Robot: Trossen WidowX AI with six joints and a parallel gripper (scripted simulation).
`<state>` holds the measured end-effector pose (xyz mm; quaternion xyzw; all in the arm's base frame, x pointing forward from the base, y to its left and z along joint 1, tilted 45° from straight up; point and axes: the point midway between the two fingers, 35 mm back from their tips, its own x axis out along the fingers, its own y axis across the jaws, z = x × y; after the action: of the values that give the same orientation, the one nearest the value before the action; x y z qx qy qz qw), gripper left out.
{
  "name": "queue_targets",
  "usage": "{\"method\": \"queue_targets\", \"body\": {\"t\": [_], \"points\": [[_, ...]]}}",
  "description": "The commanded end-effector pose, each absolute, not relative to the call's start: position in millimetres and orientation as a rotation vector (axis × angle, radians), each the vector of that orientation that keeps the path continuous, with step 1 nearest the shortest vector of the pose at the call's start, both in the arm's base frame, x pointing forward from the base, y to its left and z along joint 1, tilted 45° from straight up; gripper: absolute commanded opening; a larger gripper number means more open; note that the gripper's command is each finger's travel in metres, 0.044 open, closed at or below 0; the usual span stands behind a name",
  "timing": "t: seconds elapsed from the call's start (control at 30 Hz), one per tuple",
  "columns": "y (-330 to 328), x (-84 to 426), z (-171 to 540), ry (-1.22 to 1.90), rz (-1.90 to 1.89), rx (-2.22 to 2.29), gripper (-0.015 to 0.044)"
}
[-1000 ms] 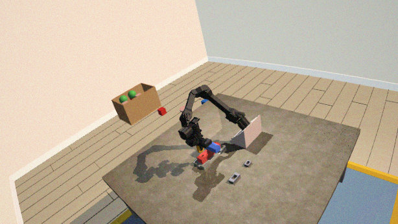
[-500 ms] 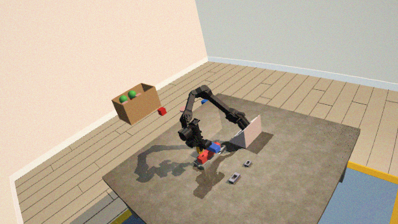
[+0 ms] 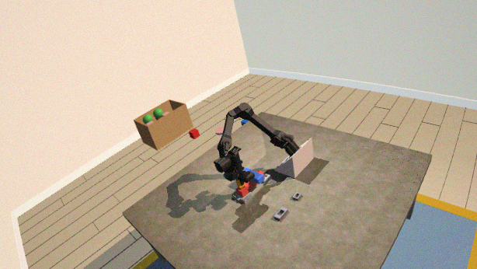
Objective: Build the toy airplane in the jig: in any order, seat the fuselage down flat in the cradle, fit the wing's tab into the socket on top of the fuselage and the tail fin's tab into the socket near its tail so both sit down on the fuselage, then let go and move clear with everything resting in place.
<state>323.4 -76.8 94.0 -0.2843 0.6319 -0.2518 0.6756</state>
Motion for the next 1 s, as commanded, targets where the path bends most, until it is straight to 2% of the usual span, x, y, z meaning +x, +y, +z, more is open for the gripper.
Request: {"method": "queue_targets", "body": {"t": [0.0,0.1,0.27,0.3,0.43,0.77,0.97], "points": [[-81.0,323.2,90.6,1.422,-0.568,-0.647,0.0065],[-81.8,323.2,89.9,1.422,-0.568,-0.647,0.0065],[-80.5,323.0,90.7,1.423,-0.568,-0.639,0.0031],[-80.5,323.0,90.7,1.423,-0.568,-0.639,0.0005],[-80.5,323.0,90.7,1.423,-0.568,-0.639,0.0000],[-80.5,323.0,90.7,1.423,-0.568,-0.639,0.0260],[-78.7,323.2,92.3,1.423,-0.567,-0.639,0.0260]]}}
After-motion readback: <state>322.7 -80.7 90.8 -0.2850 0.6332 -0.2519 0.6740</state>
